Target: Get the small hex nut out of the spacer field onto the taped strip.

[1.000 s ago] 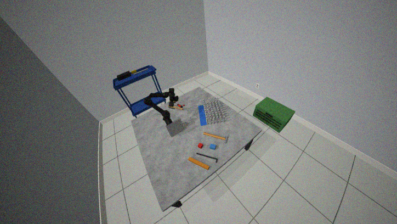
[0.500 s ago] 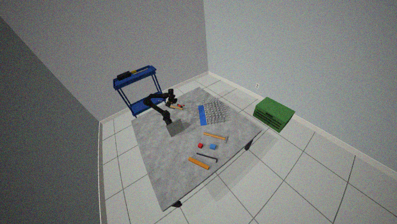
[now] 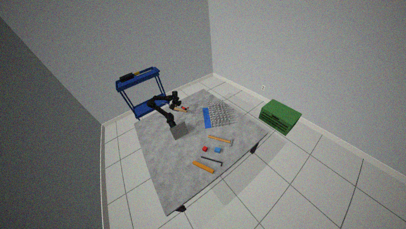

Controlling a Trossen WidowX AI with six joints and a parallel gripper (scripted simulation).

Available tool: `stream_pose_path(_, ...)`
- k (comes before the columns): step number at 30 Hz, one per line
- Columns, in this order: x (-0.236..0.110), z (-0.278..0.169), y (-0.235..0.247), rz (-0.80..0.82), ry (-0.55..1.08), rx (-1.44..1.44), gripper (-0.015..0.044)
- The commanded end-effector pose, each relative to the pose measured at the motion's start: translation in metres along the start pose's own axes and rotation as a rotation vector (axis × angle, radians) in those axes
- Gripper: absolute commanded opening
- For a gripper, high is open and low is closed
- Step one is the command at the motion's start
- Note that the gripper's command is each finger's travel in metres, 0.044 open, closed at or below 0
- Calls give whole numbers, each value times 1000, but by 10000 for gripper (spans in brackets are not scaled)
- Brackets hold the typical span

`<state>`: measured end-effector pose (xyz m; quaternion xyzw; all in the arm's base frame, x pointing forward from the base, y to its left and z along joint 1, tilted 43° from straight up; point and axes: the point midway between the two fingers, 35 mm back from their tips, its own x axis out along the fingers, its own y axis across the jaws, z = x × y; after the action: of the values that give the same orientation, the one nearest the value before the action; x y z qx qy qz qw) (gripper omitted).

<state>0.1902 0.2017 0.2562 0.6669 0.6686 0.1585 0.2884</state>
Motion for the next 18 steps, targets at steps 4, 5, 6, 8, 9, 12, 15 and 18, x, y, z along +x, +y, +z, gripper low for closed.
stream_pose_path(4, 4, 5, 0, -2, -4, 9, 0)
stream_pose_path(5, 5, 6, 1, -2, -4, 9, 0)
stream_pose_path(6, 6, 6, 1, -2, -4, 9, 0)
stream_pose_path(8, 7, 7, 1, -3, -5, 9, 0)
stream_pose_path(9, 7, 8, 1, -3, -5, 9, 0)
stream_pose_path(12, 9, 10, 1, -4, -5, 8, 0)
stream_pose_path(15, 11, 11, 1, -4, -6, 8, 0)
stream_pose_path(18, 12, 13, 1, -5, -6, 8, 0)
